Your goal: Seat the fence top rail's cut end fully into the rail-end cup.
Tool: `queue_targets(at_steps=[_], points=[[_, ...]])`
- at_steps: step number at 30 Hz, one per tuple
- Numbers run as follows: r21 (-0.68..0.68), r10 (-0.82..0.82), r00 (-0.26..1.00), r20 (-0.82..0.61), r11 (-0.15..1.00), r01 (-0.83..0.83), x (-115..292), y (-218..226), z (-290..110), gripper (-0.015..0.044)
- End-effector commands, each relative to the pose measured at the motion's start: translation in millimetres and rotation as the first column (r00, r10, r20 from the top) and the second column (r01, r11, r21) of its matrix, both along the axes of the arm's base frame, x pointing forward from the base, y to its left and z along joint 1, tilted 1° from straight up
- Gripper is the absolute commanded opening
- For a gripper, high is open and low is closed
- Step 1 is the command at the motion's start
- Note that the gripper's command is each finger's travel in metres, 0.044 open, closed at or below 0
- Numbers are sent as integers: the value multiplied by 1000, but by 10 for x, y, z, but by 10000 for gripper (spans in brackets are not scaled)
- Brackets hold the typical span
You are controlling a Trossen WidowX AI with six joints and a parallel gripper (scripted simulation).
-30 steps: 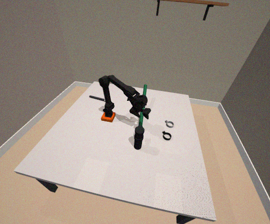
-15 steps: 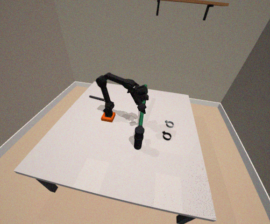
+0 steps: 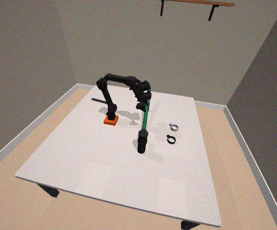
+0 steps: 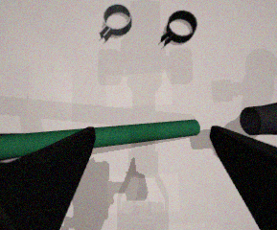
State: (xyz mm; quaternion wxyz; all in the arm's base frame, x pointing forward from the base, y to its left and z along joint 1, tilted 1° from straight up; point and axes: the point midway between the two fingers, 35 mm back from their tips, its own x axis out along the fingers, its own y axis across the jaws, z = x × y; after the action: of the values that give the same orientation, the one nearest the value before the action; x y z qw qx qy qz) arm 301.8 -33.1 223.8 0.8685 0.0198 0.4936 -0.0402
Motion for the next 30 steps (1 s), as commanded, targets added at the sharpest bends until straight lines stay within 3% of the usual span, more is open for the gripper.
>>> queue_targets(at_steps=[1,5,8,13,18,30], points=[[30,-53,998,-13,998,54,0,15,-14,440],[142,-267,957,-110,949,281,41,34,-156,440],[210,-479,846,-232,825,525,73,60,-304,440],[191,-749,511,-422,478,858,106,107,-551,440],[76,-854,120,-506,94,993,116,149,-757,440],[70,-855,104,-508,79,994,116,151,-765,440]])
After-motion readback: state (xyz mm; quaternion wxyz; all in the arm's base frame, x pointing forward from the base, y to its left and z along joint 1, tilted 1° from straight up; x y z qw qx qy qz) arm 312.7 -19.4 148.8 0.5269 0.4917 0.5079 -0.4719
